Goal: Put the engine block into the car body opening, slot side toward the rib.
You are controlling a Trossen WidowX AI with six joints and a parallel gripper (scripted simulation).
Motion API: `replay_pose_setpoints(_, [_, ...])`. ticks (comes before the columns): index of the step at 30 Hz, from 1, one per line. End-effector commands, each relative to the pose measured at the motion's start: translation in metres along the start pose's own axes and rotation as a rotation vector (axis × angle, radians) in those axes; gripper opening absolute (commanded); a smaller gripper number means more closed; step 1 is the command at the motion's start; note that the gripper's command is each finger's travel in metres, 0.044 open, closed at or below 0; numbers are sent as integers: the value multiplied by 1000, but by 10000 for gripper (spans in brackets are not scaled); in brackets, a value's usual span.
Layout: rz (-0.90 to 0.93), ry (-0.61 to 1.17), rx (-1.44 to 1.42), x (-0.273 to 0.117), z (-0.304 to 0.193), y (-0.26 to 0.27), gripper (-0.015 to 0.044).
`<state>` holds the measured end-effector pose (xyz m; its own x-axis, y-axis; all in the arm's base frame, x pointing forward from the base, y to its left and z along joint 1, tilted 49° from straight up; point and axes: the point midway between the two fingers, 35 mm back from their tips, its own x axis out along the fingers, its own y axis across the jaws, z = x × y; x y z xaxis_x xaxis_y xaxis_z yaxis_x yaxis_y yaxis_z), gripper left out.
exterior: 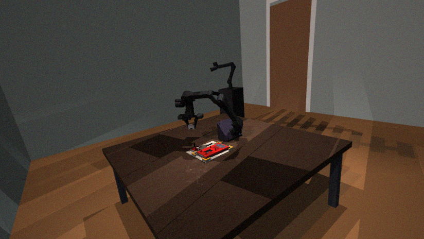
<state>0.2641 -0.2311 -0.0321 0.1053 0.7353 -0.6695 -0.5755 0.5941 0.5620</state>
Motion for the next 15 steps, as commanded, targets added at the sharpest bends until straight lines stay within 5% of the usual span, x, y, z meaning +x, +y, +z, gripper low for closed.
replay_pose_setpoints(1, [2,5,-10,9,1,0,0])
replay_pose_setpoints(15, [3,77,-10,12,3,-1,0])
